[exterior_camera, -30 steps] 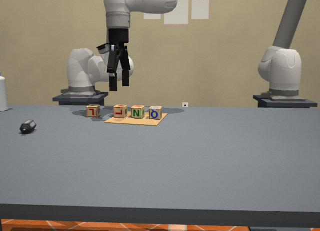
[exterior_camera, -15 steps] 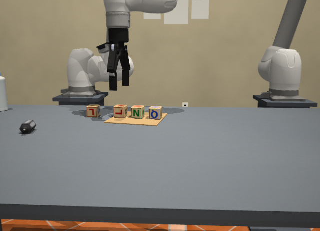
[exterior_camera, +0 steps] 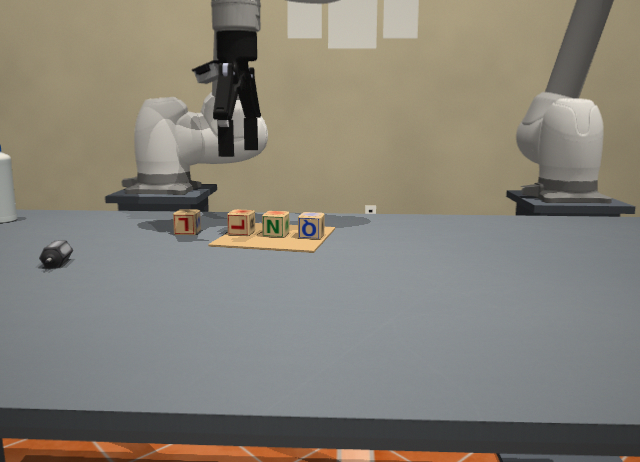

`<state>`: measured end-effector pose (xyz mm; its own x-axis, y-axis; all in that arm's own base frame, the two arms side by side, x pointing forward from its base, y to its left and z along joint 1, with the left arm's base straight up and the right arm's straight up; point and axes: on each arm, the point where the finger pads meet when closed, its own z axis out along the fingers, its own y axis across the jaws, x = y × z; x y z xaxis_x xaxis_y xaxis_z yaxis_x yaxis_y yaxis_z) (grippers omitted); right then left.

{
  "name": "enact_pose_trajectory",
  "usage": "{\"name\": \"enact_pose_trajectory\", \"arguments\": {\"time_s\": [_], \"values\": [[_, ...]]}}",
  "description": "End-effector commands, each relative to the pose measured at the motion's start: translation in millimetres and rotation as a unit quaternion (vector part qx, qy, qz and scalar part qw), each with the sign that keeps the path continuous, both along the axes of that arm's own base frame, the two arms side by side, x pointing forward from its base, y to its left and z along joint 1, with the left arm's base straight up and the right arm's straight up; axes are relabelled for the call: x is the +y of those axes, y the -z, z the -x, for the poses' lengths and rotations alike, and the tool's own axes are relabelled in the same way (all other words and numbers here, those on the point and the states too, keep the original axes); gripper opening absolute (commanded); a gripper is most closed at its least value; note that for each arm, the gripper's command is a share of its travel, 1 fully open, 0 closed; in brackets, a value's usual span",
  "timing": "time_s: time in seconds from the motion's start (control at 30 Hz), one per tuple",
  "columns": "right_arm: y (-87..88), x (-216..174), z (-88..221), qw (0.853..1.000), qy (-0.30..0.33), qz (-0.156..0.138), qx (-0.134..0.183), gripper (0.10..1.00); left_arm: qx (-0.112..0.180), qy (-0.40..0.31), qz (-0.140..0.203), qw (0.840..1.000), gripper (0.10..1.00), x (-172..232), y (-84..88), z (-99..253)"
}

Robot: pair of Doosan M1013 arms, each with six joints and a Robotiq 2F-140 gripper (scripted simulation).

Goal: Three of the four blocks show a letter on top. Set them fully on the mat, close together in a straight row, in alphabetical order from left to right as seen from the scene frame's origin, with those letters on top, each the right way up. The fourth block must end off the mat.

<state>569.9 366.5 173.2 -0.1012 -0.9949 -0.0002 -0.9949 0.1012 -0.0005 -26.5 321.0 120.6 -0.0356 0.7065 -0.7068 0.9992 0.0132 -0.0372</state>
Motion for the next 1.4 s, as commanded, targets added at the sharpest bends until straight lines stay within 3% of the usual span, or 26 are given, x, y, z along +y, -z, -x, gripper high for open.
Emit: {"name": "enact_pose_trajectory", "arguments": {"time_s": [0.0, 0.27, 1.37], "values": [[-12.1, 0.2, -0.2, 1.0, 0.0, 0.0, 0.0, 1.0, 0.0, 0.0, 0.0, 1.0, 1.0, 0.3, -0.4, 0.1], [-27.2, 0.2, -0.2, 1.0, 0.0, 0.0, 0.0, 1.0, 0.0, 0.0, 0.0, 1.0, 1.0, 0.3, -0.4, 0.1], [-27.4, 0.2, -0.2, 1.0, 0.0, 0.0, 0.0, 1.0, 0.0, 0.0, 0.0, 1.0, 1.0, 0.3, -0.4, 0.1]]}}
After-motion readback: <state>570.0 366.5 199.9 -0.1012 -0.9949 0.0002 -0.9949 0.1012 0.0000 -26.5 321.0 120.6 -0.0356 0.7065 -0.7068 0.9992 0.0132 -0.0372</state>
